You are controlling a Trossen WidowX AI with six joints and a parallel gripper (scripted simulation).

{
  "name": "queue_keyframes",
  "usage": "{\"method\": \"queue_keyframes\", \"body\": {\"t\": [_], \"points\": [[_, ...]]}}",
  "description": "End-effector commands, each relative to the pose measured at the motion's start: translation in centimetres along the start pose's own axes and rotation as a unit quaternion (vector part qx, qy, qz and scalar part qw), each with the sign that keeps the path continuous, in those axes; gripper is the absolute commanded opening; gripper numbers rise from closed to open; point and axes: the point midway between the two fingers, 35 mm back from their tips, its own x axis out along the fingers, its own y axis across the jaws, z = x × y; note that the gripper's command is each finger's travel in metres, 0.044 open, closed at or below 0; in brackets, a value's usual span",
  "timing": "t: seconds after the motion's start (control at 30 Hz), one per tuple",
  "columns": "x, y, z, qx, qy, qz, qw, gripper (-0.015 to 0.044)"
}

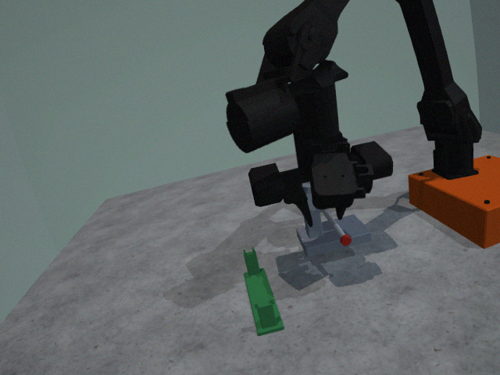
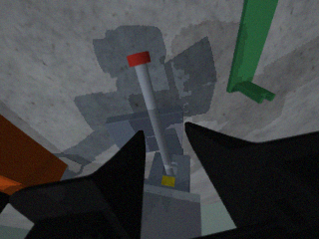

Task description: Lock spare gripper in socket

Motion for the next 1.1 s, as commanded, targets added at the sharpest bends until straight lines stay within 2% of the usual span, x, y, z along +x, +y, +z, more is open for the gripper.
{"method": "queue_keyframes", "body": {"t": [0.0,0.93,1.07], "points": [[-0.9,0.0,0.4,0.000,0.000,0.000,1.000,0.0200],[-7.7,-0.4,3.4,-0.010,0.001,-0.012,1.000,0.0200],[-7.2,-0.5,3.1,-0.010,0.002,-0.013,1.000,0.0305]]}}
